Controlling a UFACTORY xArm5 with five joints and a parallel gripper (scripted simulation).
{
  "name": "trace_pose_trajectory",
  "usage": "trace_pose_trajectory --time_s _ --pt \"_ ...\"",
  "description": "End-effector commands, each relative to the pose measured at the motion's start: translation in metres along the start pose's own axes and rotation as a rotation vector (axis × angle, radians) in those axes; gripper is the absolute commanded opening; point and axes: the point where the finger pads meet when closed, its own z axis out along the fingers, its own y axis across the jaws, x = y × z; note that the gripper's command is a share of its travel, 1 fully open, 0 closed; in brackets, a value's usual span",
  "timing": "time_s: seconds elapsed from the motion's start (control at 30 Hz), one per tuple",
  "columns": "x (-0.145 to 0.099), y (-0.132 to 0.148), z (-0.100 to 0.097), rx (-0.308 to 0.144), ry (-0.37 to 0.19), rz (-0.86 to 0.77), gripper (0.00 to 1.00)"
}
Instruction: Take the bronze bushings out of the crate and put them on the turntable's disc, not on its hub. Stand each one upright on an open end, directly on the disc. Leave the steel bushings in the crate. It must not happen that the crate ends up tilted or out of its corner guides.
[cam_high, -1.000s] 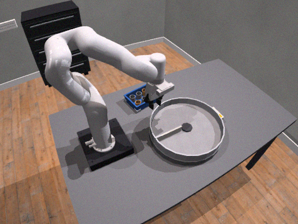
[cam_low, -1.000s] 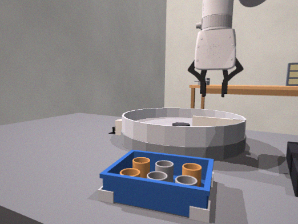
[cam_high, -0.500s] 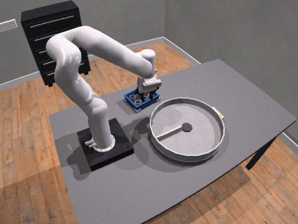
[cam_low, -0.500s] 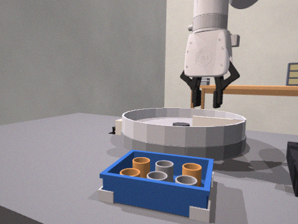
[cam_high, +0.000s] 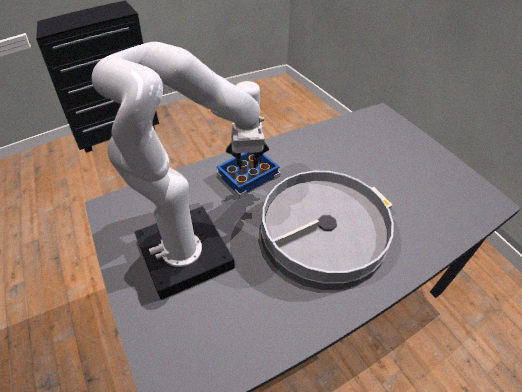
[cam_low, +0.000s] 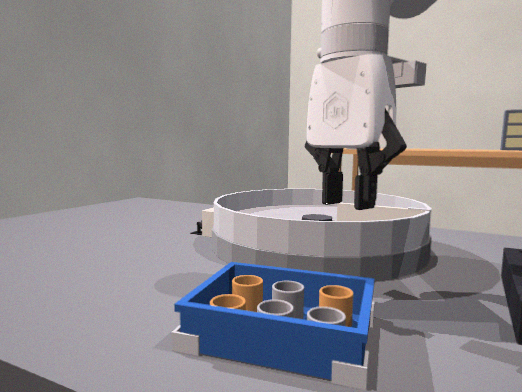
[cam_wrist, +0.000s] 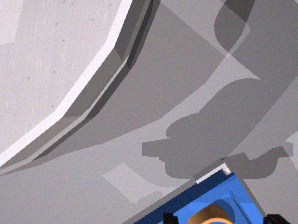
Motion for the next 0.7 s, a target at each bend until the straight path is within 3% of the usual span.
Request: trace_pose_trajectory --time_s 0.0,0.33,0.67 --pt "-0.008 0.002 0.001 0.001 -0.002 0.03 0.48" --pt "-0.034 0.013 0.008 0.001 -0.002 0.133 0.48" --pt "-0.042 0.018 0.01 0.001 -0.002 0.168 0.48"
